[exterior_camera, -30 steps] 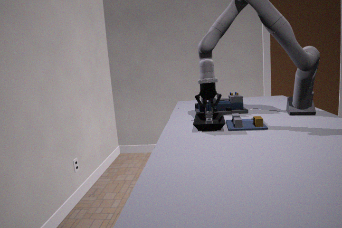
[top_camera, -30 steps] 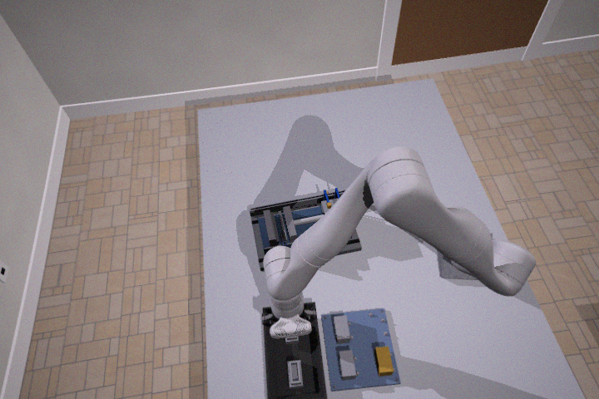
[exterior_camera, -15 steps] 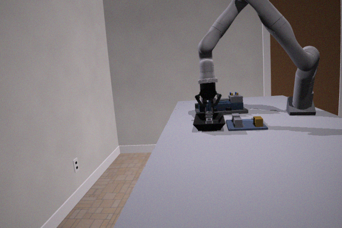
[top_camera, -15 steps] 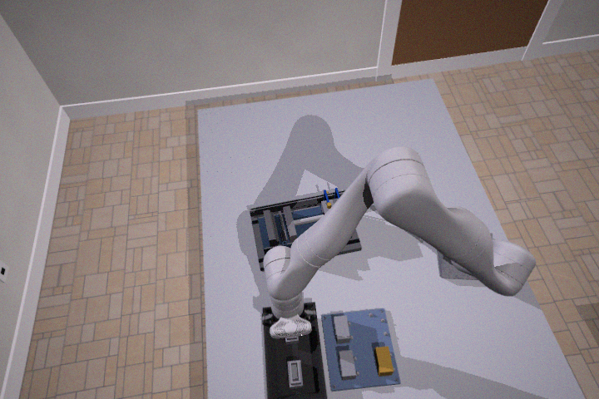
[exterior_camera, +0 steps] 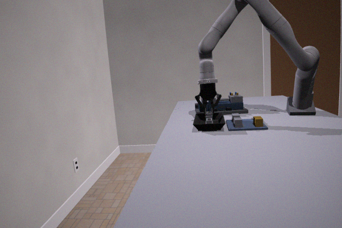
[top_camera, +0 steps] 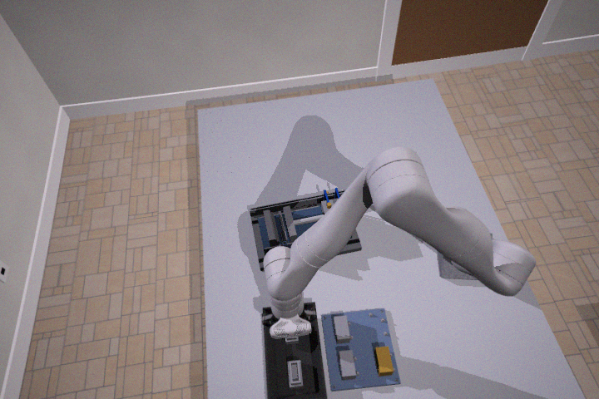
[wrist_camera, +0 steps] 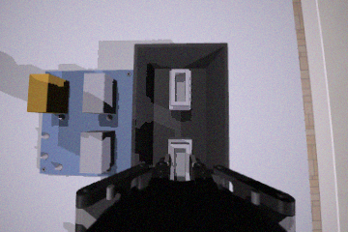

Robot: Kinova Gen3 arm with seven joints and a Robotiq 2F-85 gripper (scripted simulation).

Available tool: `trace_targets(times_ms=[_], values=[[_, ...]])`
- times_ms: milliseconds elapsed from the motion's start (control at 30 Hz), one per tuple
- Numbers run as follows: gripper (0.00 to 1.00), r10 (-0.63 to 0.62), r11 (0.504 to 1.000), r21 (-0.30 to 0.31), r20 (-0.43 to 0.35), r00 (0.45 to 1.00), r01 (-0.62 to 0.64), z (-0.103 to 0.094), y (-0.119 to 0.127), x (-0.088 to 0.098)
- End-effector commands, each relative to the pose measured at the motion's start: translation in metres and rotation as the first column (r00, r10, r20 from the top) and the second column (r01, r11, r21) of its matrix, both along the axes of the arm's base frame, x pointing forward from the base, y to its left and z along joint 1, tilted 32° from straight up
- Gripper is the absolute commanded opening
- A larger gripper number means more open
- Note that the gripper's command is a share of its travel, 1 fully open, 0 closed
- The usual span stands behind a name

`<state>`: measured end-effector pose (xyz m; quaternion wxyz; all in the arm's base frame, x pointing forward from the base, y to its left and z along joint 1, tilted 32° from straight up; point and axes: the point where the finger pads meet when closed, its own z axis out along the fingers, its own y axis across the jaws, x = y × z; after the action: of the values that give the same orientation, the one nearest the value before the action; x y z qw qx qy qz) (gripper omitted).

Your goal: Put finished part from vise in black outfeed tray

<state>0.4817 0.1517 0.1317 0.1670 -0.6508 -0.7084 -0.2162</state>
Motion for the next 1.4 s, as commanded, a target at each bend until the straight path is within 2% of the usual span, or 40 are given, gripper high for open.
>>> trace_targets(times_ms=[0, 1367], values=[[0.0, 0.0, 1.0, 0.0, 0.0, 1.0, 0.0, -0.0007, 0.0007, 0.0001], [0.0, 0.0, 1.0, 0.0, 0.0, 1.0, 0.0, -0.0086, 0.0056, 0.0006]])
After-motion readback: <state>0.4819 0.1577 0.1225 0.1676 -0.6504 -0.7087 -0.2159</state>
